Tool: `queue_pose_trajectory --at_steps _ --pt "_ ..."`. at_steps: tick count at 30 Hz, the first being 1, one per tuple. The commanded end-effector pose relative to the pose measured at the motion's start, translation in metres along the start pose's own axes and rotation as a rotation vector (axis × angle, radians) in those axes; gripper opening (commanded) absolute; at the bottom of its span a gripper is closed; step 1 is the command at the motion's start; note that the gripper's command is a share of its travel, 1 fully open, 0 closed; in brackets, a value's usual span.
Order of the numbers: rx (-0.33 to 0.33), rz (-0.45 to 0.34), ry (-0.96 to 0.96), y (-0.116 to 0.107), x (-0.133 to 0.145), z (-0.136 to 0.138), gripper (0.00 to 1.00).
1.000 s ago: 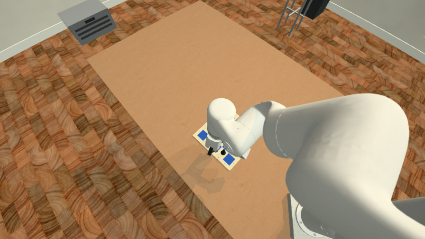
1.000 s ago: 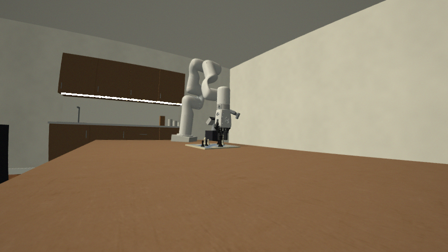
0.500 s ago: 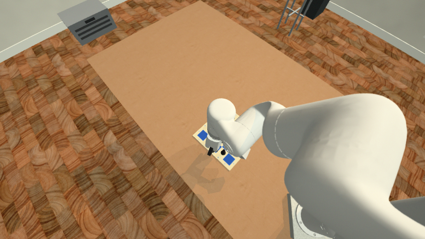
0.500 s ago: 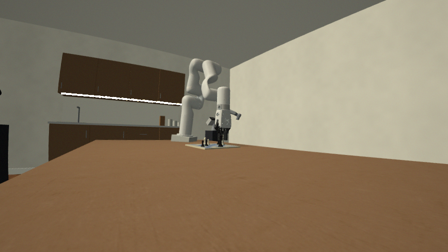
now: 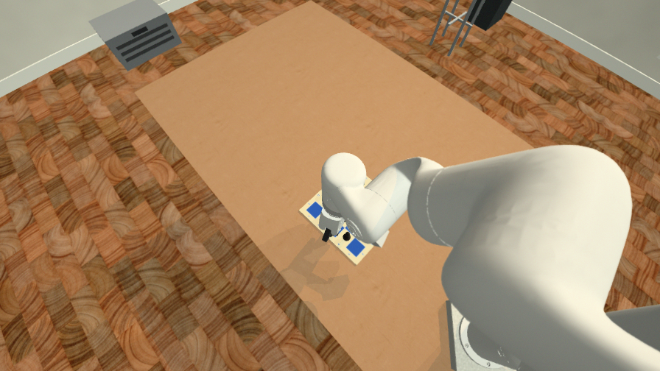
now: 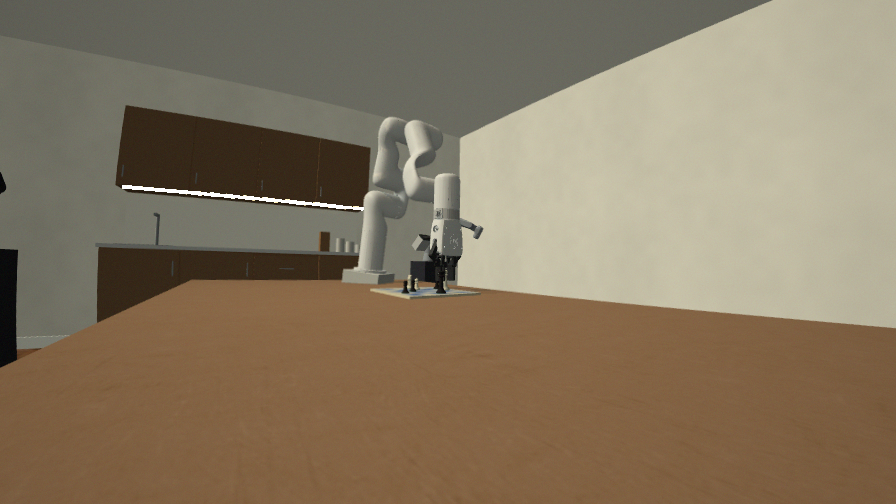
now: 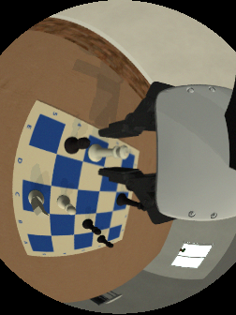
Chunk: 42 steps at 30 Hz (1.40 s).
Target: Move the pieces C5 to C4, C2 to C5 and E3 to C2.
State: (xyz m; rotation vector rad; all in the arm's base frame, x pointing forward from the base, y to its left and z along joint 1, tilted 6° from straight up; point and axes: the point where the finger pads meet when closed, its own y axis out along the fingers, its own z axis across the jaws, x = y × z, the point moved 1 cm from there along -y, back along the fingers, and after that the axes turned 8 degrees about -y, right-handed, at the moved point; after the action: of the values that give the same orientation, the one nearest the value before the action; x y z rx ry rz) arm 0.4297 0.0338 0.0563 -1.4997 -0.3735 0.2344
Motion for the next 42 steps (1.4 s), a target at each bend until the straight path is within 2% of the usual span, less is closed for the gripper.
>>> queue_pose_trajectory --at_steps 1,5,6,42 --pt "-0.001 -0.004 0.000 -0.0012 0.0014 -0.0004 0.42" --pt "-0.001 -0.004 0.000 -0.0012 0.0014 -0.0004 0.42" --pt "-0.001 -0.004 0.000 -0.0012 0.0014 -0.0004 0.00" --pt "-0.001 -0.004 0.000 -0.0029 0.0014 -0.0004 0.00"
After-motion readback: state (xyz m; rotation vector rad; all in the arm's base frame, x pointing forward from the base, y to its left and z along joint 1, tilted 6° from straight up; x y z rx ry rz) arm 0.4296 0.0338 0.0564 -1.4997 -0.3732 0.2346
